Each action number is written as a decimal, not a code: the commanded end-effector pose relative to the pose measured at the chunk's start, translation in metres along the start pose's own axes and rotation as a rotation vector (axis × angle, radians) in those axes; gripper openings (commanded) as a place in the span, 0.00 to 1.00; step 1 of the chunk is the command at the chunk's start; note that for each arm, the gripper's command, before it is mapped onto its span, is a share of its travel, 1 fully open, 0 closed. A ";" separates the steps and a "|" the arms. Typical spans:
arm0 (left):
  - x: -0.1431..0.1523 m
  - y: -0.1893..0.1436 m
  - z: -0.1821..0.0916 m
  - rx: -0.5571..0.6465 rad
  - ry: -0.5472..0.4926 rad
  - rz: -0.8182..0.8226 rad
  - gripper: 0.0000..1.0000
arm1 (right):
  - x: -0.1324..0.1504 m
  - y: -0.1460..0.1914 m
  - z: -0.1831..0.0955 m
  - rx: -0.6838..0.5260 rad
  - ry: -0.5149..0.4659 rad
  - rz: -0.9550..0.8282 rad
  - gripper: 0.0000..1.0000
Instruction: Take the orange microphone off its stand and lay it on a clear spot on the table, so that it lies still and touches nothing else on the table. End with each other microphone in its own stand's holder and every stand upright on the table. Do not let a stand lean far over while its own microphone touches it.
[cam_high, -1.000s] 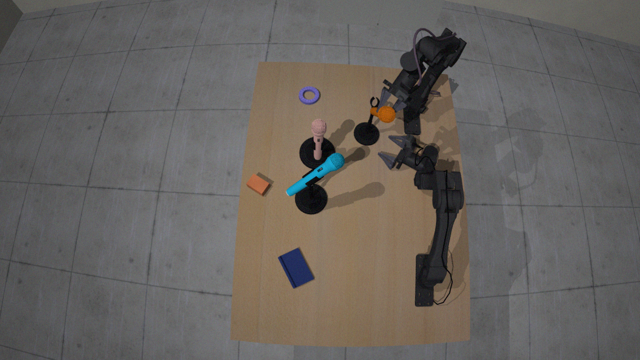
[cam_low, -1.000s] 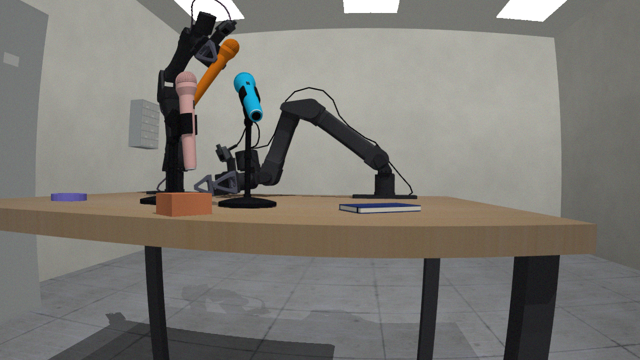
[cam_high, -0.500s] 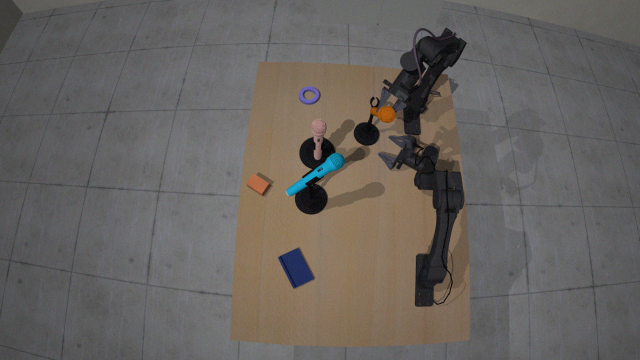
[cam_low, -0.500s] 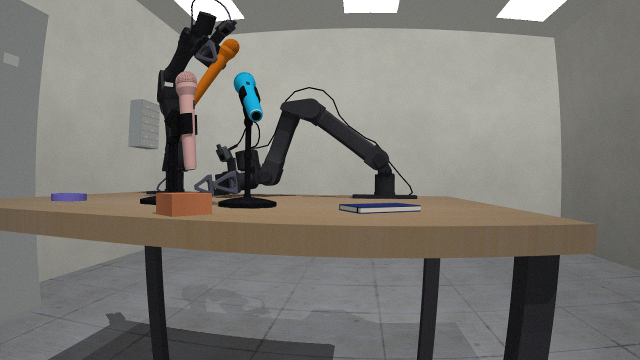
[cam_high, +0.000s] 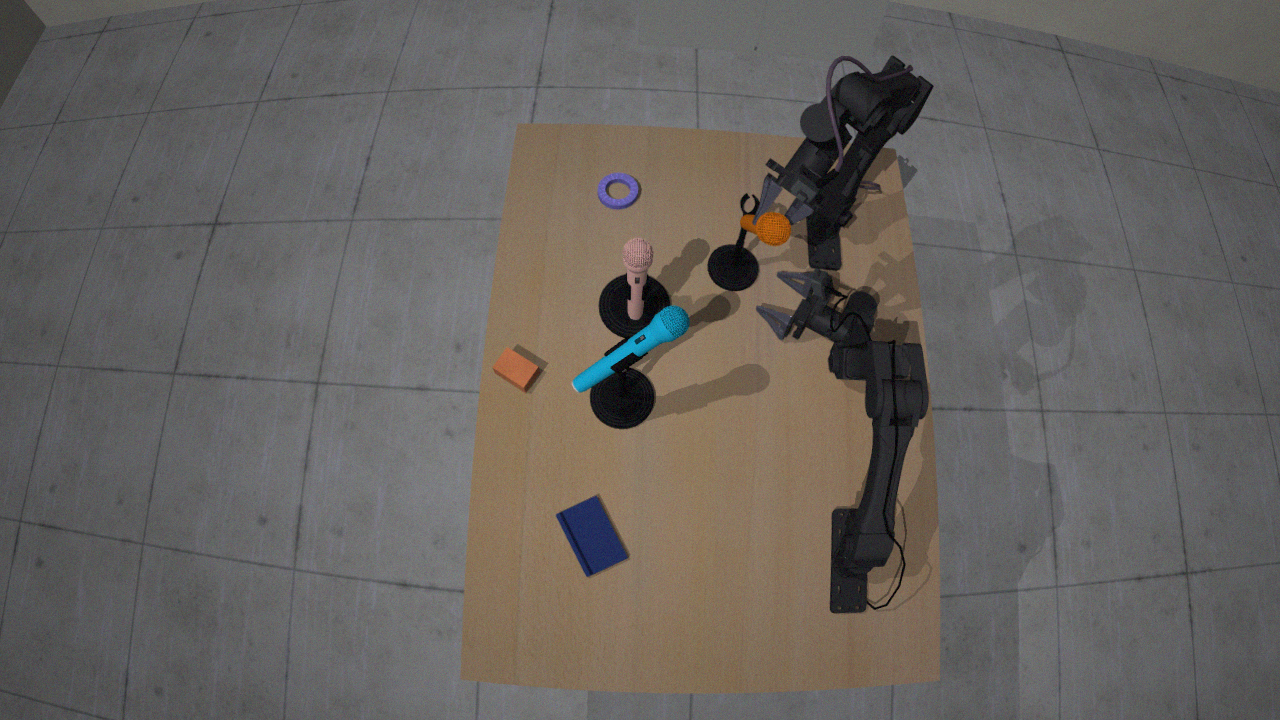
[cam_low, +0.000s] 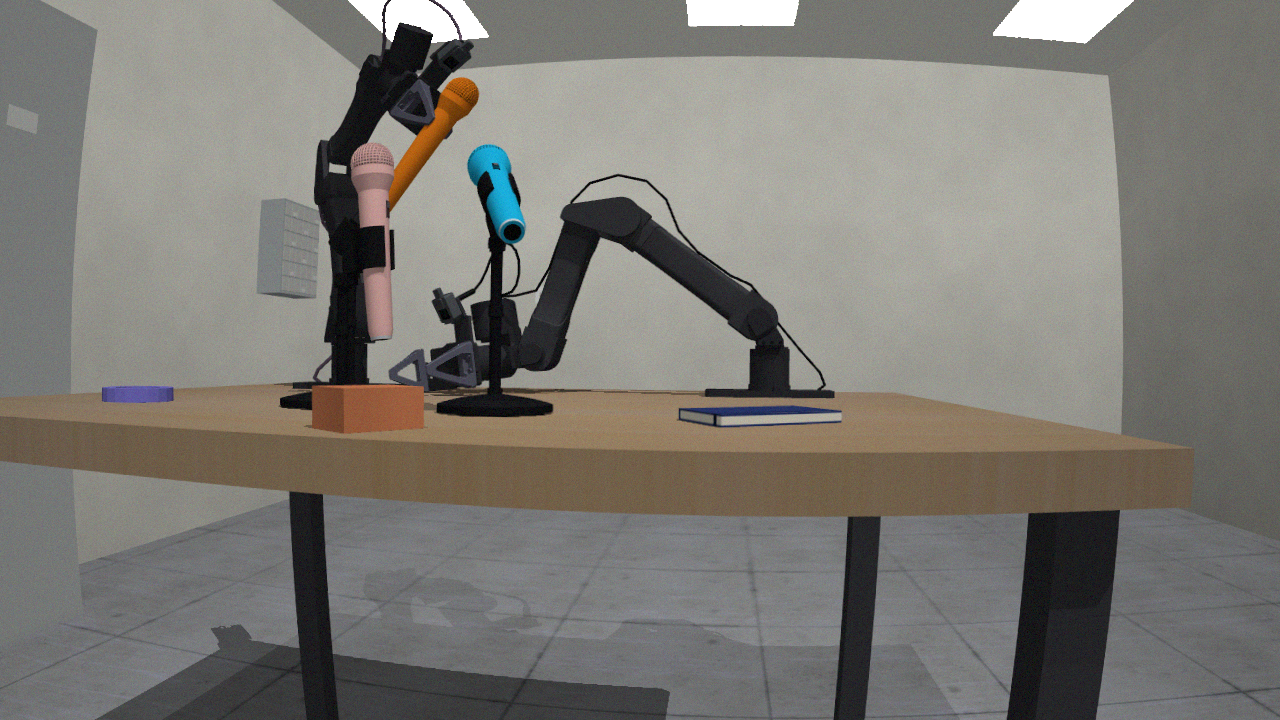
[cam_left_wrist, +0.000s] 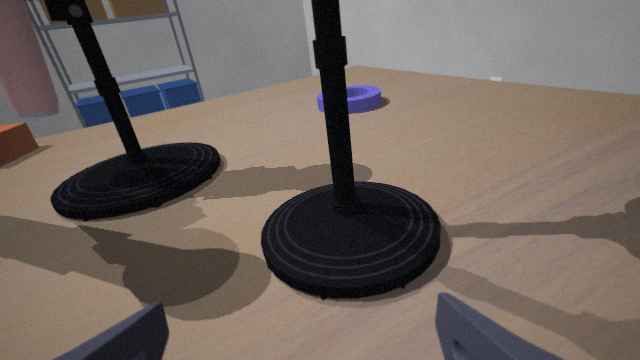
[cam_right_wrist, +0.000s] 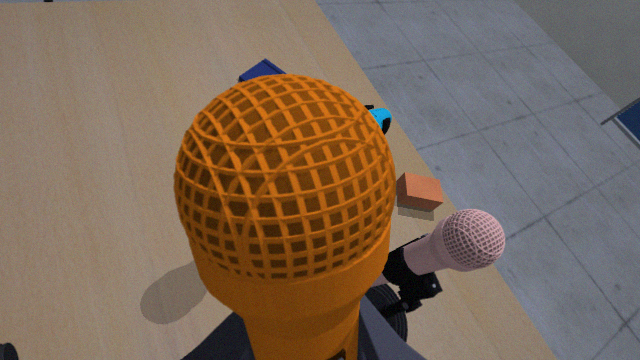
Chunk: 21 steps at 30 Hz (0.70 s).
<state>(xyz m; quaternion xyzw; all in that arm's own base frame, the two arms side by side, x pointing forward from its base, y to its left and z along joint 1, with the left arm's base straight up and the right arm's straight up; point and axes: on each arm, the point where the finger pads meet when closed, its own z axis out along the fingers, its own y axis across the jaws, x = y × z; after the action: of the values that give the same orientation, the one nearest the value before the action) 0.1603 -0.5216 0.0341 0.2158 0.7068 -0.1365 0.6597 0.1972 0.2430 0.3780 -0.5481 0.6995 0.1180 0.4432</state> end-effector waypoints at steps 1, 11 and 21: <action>-0.035 0.005 0.000 -0.020 -0.032 -0.063 0.98 | -0.031 -0.011 -0.019 0.044 -0.121 0.000 0.00; -0.040 0.006 0.001 -0.023 -0.046 -0.090 0.98 | -0.031 -0.011 -0.019 0.044 -0.121 0.000 0.00; -0.041 0.007 0.002 -0.026 -0.048 -0.097 0.98 | -0.031 -0.011 -0.019 0.044 -0.121 0.000 0.00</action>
<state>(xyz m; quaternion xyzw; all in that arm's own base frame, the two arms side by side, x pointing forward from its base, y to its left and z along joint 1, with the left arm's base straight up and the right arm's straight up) 0.1622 -0.5209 0.0353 0.2106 0.7069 -0.1376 0.6611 0.1972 0.2430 0.3780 -0.5481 0.6995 0.1180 0.4432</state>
